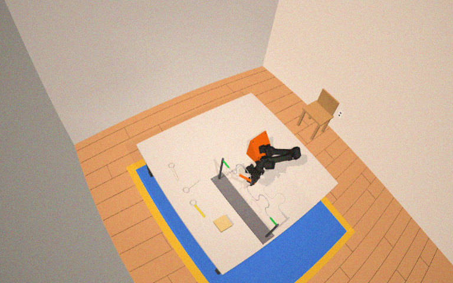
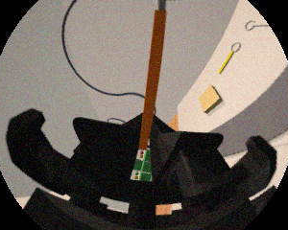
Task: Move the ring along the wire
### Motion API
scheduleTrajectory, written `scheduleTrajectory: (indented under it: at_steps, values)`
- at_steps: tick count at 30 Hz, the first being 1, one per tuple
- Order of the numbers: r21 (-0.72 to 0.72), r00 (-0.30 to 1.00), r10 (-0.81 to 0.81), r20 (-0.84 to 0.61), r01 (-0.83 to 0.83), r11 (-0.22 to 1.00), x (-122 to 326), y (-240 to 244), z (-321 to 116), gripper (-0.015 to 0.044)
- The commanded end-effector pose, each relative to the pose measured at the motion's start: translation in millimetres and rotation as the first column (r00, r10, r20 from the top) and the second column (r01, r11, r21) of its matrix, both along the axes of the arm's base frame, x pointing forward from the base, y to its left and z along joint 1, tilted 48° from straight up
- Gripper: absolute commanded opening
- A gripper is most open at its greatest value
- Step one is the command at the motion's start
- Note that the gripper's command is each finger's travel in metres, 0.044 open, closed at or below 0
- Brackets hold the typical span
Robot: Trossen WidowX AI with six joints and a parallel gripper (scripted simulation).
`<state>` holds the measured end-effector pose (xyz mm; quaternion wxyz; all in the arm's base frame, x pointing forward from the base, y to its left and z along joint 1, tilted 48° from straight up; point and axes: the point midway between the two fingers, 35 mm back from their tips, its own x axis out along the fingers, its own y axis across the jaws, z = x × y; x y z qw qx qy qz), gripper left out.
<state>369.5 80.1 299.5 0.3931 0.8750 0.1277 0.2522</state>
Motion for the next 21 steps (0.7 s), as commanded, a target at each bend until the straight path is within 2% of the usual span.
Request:
scheduleTrajectory:
  at_steps: [1,9,21]
  values:
    - [-0.119,1.000,0.012,0.017,-0.010,0.993,-3,10,-16,-0.0150]
    - [-0.295,0.999,-0.022,0.024,0.028,0.955,-1,25,-38,-0.0150]
    - [-0.559,0.998,-0.024,0.065,0.057,0.828,-1,36,-81,-0.0150]
